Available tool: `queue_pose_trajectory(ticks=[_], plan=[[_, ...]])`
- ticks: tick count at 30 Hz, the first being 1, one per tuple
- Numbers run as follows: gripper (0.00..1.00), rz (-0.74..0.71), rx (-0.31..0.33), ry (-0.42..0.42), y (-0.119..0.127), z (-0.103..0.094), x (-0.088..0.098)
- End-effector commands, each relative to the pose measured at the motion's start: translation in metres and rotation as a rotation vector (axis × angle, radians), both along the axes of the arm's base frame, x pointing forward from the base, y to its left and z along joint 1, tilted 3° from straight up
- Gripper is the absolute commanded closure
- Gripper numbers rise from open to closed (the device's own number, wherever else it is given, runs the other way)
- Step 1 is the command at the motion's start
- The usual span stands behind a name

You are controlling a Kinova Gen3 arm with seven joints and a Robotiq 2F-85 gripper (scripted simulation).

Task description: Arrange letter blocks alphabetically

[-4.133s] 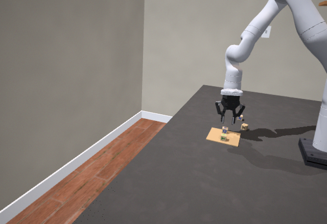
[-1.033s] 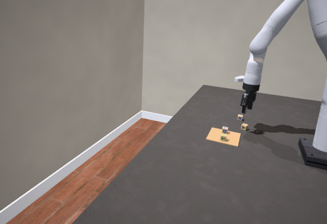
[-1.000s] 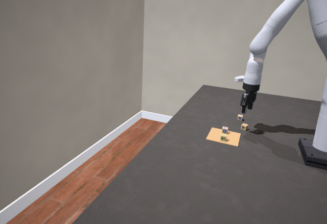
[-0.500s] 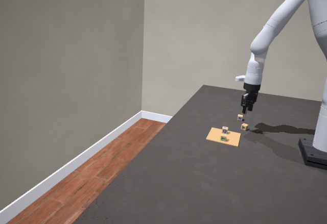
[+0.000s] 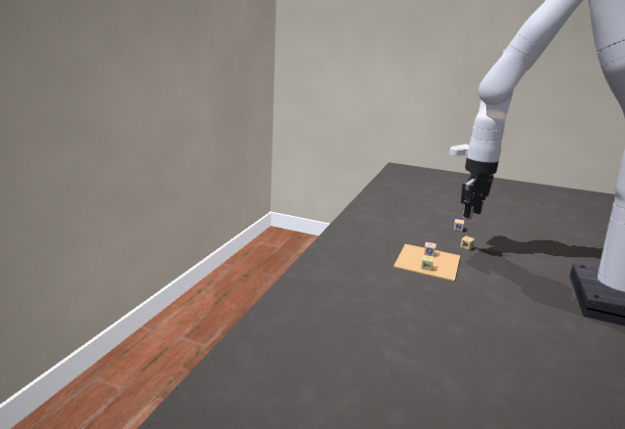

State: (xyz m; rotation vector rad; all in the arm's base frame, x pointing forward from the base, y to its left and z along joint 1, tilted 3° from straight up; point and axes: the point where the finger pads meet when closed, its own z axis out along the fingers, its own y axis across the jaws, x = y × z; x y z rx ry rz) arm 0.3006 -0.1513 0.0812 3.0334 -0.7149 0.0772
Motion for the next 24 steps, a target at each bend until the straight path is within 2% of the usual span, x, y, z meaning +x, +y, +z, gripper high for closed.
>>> queue_pose_trajectory(ticks=[1,24], plan=[[0.38,0.0,-0.001,-0.001,-0.0002,0.0004,0.0004],[0.38,-0.009,0.001,-0.001,-0.0002,-0.0012,0.0004]])
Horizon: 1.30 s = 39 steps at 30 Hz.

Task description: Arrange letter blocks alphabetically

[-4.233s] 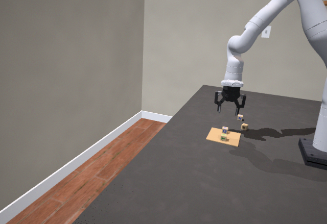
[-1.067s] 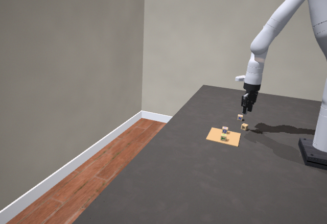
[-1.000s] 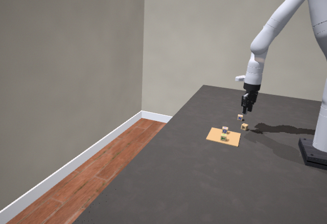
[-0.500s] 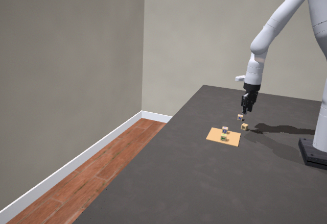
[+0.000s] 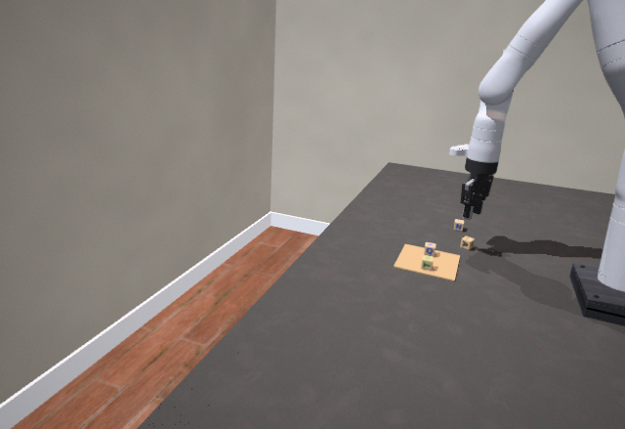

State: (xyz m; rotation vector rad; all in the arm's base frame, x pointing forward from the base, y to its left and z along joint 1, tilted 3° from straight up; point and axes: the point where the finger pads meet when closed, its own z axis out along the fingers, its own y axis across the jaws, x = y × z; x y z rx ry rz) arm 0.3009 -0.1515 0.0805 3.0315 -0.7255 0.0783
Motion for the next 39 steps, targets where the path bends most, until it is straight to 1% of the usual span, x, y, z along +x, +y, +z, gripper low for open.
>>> queue_pose_trajectory(ticks=[1,12,27,29,39], plan=[[0.38,-0.005,0.001,0.0,0.0,-0.001,0.0],[0.38,-0.021,0.003,0.001,0.0,-0.009,0.0],[0.38,-0.021,0.003,0.001,-0.001,-0.032,0.0],[0.38,-0.021,0.003,0.001,-0.001,-0.032,0.0],[0.38,-0.021,0.003,0.001,-0.001,-0.045,0.001]])
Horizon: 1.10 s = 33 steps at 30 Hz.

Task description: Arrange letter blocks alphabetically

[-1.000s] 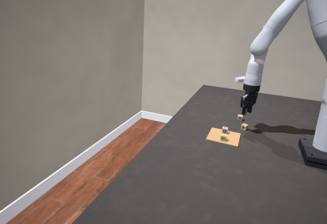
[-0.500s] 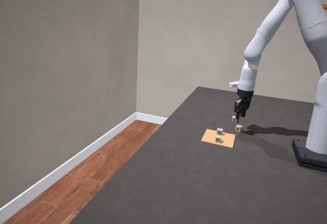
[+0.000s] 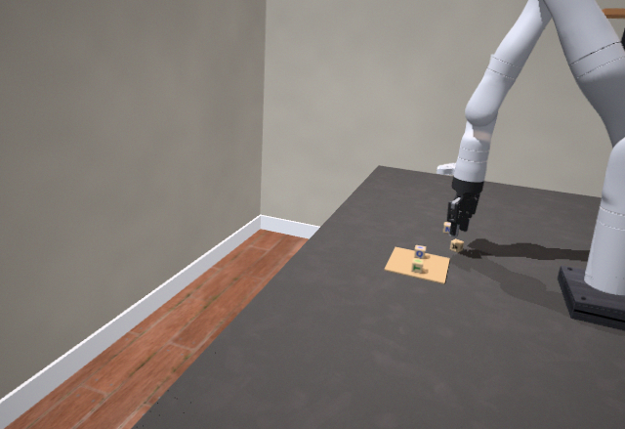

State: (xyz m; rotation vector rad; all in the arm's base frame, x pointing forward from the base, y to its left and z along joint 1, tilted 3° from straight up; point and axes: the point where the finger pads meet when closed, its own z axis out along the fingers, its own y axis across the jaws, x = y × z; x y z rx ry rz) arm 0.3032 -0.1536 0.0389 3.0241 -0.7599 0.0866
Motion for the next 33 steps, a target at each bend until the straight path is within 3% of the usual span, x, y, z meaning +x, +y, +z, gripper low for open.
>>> queue_pose_trajectory(ticks=[1,33], plan=[[0.38,0.002,0.003,0.007,0.0013,-0.0048,-0.0016],[0.38,0.002,0.003,0.007,0.0013,-0.0103,-0.0016]])
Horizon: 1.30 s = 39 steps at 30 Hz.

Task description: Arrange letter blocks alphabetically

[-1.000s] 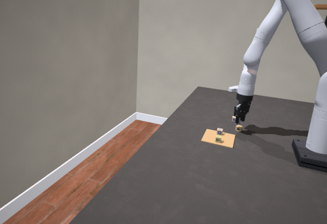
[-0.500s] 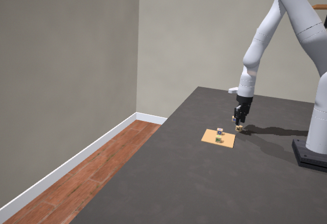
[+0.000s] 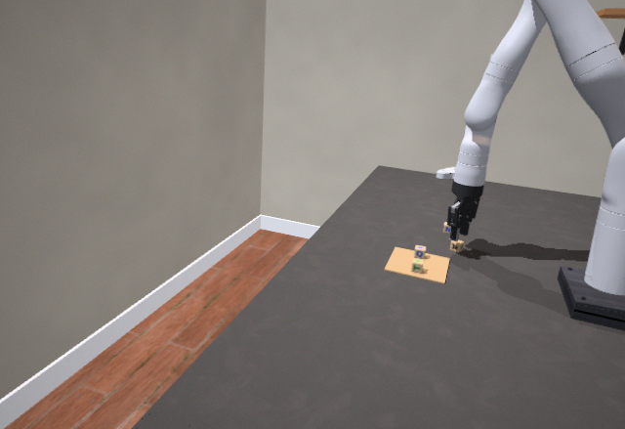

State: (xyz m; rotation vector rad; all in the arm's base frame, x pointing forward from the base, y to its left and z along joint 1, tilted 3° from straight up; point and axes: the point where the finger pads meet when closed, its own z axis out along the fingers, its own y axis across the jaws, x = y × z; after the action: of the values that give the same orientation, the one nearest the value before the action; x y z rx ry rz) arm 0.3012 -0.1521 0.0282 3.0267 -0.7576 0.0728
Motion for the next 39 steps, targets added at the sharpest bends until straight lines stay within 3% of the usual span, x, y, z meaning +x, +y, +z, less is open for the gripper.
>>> queue_pose_trajectory(ticks=[1,26,39], plan=[[0.38,0.0,-0.001,-0.001,0.0,0.0,0.0],[0.38,0.0,-0.001,-0.001,0.0,-0.001,0.0],[0.38,0.0,-0.001,-0.001,-0.001,-0.022,0.001]])
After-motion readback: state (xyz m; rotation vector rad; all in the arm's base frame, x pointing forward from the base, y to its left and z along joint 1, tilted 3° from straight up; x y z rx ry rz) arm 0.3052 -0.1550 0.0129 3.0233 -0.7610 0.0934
